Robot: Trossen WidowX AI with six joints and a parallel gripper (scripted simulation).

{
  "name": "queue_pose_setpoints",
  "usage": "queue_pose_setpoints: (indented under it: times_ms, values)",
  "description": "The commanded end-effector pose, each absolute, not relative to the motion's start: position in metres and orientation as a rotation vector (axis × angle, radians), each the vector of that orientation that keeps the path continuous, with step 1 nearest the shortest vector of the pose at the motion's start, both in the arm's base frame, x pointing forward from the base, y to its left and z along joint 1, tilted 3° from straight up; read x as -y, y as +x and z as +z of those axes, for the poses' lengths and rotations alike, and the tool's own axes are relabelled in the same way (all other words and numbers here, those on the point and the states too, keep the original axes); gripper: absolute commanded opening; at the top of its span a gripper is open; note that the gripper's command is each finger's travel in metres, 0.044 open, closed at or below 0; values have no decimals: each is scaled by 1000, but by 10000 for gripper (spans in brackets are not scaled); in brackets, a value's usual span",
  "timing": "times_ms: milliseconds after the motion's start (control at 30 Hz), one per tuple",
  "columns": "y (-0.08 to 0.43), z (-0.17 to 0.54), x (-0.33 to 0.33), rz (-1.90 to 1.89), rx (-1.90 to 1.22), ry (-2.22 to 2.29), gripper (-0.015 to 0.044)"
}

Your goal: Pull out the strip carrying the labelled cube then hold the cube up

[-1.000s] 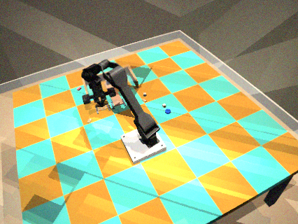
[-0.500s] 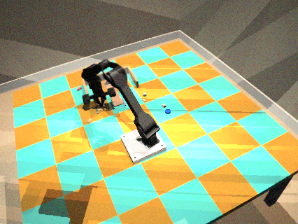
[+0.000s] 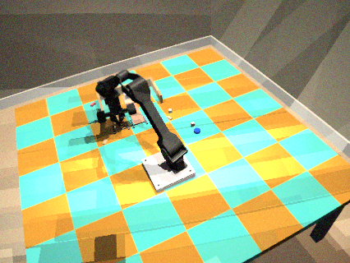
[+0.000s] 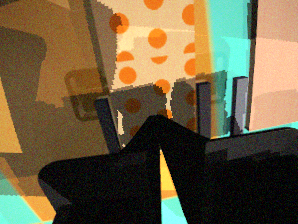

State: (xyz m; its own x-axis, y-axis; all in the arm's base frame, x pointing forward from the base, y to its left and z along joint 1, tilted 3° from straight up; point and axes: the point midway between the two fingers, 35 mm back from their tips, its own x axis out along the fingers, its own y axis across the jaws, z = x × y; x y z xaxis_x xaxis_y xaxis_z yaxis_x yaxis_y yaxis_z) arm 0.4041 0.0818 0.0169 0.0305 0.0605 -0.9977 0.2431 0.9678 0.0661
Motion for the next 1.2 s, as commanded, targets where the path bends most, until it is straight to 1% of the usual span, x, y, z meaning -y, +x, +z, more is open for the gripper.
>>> queue_pose_setpoints:
  times_ms: [0, 1167]
  values:
    - [395, 13, -84, -148, -1554, 240, 0]
    - [342, 10, -96, -148, -1558, 241, 0]
